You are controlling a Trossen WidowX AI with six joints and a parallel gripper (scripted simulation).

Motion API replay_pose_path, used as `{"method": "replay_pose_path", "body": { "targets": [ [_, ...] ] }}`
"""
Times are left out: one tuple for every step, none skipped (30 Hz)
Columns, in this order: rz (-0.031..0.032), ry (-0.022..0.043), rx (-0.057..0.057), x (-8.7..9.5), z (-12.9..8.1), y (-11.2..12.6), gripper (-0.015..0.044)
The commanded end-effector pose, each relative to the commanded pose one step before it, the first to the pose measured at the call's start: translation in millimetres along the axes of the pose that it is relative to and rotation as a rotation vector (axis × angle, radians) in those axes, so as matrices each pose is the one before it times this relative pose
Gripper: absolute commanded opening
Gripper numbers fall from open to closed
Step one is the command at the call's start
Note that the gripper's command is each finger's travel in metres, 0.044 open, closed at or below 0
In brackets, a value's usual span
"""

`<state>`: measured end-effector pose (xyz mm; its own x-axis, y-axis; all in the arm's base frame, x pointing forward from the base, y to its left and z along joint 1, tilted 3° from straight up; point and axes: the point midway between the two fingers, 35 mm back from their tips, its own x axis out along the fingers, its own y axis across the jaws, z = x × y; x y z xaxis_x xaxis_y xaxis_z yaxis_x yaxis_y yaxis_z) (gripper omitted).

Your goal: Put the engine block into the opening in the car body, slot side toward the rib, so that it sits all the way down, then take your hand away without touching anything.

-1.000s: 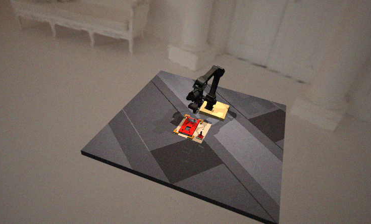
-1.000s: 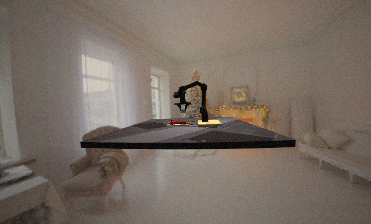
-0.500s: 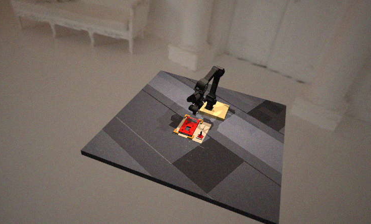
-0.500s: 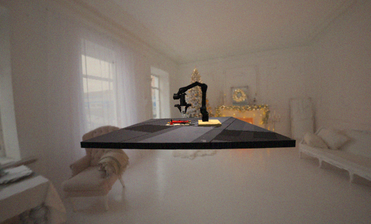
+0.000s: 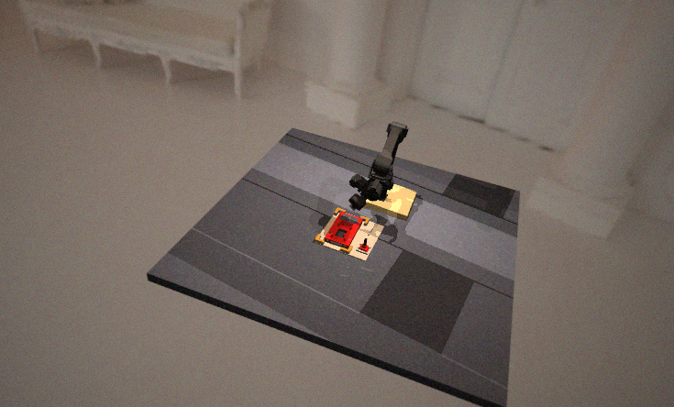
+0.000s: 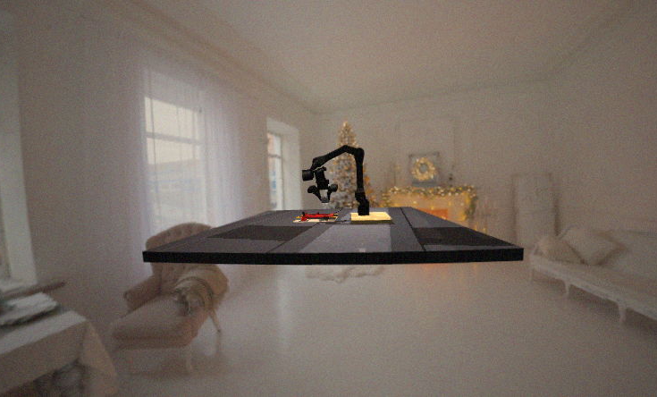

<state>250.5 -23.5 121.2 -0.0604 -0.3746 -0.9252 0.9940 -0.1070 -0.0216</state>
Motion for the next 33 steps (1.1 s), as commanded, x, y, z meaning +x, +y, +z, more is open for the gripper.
{"method": "replay_pose_path", "body": {
  "targets": [
    [0.00155, -0.14695, 0.0029, 0.84, -4.08, 0.44, 0.0],
    [0.00339, -0.031, 0.0004, -0.36, -1.03, 0.17, 0.0],
    [0.0049, -0.03108, 0.0002, -0.54, -1.03, 0.27, 0.0],
    [0.00638, -0.03087, 0.0001, -0.71, -1.02, 0.37, 0.0],
    [0.00607, -0.02422, 0.0, -0.69, -0.8, 0.37, 0.0],
    [0.00414, -0.01466, 0.0, -0.47, -0.49, 0.26, 0.0],
    [0.00146, -0.00489, 0.0, -0.17, -0.16, 0.09, 0.0],
    [0.0, 0.0, 0.0, 0.0, 0.0, 0.0, 0.0],
    [0.0, 0.0, 0.0, 0.0, 0.0, 0.0, 0.0],
    [0.0, 0.0, 0.0, 0.0, 0.0, 0.0, 0.0],
    [0.0, 0.0, 0.0, 0.0, 0.0, 0.0, 0.0],
    [0.0, 0.0, 0.0, 0.0, 0.0, 0.0, 0.0],
    [0.0, 0.0, 0.0, 0.0, 0.0, 0.0, 0.0],
    [0.0, 0.0, 0.0, 0.0, 0.0, 0.0, 0.0],
    [0.0, 0.0, 0.0, 0.0, 0.0, 0.0, 0.0],
    [-0.00051, -0.00436, 0.0001, 0.12, -0.25, -0.06, 0.0],
    [-0.00095, -0.009, 0.0001, 0.35, -0.64, -0.11, 0.0],
    [-0.00123, -0.01449, 0.0002, 0.53, -1.02, -0.17, 0.0],
    [-0.00097, -0.0168, 0.0001, 0.83, -1.45, -0.15, 0.0],
    [-0.00052, -0.02031, 0.0, 0.93, -1.75, -0.17, 0.0],
    [0.00031, -0.02464, -0.0001, 1.6, -2.74, -0.14, 0.0],
    [0.00145, -0.02601, -0.0002, 1.55, -2.9, -0.15, 0.0],
    [0.00155, -0.01674, -0.0002, 0.91, -1.87, -0.1, 0.0],
    [0.00041, -0.00376, -0.0001, 1.29, -1.71, -0.02, 0.0],
    [0.00012, -0.00114, 0.0, 1.4, -1.72, -0.01, 0.0],
    [0.00004, -0.00043, 0.0, 1.55, -1.87, -0.01, 0.0],
    [0.00002, -0.00025, 0.0, 0.9, -1.08, -0.02, 0.0],
    [-0.00001, 0.0, 0.0, 1.02, -1.21, 0.0, 0.0],
    [-0.00001, 0.0, 0.0, 1.34, -1.6, -0.01, 0.0],
    [-0.00001, 0.0, 0.0, 1.57, -1.86, -0.01, 0.0],
    [-0.00001, 0.0, 0.0, 0.92, -1.08, -0.01, 0.0],
    [-0.00001, 0.0, 0.0, 1.02, -1.22, 0.0, 0.0],
    [-0.00001, 0.0, 0.0, 1.34, -1.59, -0.01, 0.0]
  ]
}}
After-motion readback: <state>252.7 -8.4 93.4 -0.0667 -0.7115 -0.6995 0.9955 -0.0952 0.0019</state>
